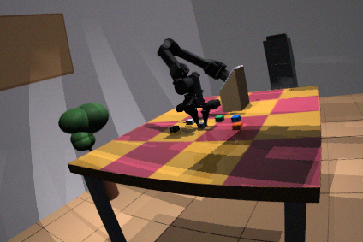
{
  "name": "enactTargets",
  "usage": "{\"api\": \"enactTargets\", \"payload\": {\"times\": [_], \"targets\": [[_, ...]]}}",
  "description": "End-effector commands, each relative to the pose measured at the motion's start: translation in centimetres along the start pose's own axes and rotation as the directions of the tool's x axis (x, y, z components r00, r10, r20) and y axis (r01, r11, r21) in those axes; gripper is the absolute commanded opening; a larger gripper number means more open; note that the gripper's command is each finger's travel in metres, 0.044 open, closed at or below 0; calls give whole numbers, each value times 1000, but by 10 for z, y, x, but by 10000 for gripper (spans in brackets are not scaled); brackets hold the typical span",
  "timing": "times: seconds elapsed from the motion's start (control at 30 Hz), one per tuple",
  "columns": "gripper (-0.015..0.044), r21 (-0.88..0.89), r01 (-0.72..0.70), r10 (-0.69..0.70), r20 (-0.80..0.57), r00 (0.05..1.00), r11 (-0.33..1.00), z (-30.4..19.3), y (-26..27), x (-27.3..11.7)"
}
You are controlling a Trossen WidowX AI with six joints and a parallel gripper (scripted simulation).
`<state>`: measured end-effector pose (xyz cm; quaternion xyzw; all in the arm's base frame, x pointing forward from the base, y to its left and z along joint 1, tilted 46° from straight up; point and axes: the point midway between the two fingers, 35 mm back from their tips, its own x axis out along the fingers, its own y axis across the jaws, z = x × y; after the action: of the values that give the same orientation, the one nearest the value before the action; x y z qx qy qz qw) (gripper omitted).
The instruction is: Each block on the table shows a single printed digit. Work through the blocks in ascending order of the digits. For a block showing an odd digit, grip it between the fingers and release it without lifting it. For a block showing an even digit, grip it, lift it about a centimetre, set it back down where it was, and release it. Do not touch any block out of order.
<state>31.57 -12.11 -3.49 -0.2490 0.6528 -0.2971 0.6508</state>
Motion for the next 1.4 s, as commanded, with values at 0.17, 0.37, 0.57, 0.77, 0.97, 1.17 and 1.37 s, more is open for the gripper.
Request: {"api": "enactTargets", "payload": {"times": [0.17,0.37,0.57,0.77,0.97,1.17,1.37], "targets": [[199,-5,5,-5,-1,1000,1000,-1,0,1],[356,-5,5,-5,-1,1000,1000,-1,0,1],[400,-5,4,-4,-1,1000,1000,0,0,-11],[400,-4,4,-4,-1,1000,1000,0,0,-36],[269,-5,-2,2,-1,1000,1000,2,2,-93],[120,-5,1,-1,-1,1000,1000,0,1,-117],[120,-5,1,-1,-1,1000,1000,0,1,-117]]}}
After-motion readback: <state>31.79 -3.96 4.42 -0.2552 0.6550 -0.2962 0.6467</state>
